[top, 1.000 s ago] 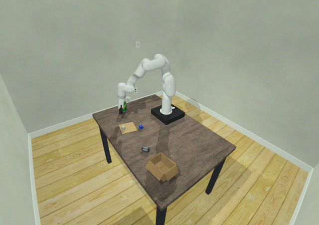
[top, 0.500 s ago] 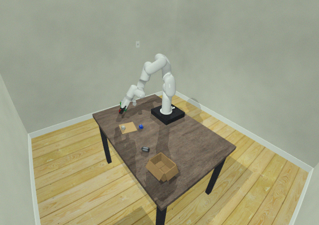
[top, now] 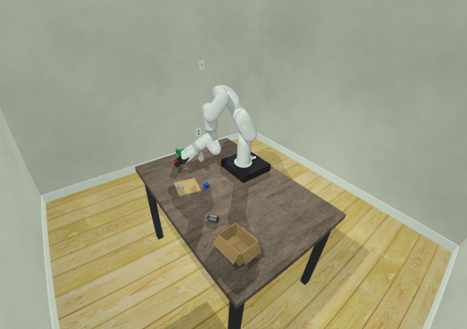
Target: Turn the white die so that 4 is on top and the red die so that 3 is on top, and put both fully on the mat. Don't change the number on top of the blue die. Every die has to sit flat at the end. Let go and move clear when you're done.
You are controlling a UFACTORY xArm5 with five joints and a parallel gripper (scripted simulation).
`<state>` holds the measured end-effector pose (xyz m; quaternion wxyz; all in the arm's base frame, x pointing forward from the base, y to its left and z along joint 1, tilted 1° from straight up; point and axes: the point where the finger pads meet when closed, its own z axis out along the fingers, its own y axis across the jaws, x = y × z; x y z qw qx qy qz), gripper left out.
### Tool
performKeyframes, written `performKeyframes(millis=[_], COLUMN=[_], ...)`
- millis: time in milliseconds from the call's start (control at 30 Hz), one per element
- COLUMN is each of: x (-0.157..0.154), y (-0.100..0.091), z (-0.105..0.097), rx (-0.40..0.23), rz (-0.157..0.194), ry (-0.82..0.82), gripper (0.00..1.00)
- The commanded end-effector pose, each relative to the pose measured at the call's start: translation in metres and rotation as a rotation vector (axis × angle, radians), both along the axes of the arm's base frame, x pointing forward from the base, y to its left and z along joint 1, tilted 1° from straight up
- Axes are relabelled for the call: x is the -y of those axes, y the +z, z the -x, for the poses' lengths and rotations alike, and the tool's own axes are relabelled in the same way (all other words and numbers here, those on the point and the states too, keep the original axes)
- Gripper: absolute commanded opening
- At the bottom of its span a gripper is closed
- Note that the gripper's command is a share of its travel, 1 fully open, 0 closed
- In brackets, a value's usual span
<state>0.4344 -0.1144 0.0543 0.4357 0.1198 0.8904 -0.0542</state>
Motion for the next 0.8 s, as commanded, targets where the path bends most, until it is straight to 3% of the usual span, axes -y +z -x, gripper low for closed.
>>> performKeyframes(millis=[0, 167, 533, 767], x=[0.001, 0.001, 0.000, 0.000], y=[-0.001, -0.001, -0.003, -0.017], z=[-0.003, -0.002, -0.002, -0.002], rx=[0.127, 0.167, 0.170, 0.170], rz=[0.032, 0.042, 0.043, 0.043], ry=[-0.001, -0.001, -0.001, -0.001], gripper=[0.27, 0.27, 0.27, 0.27])
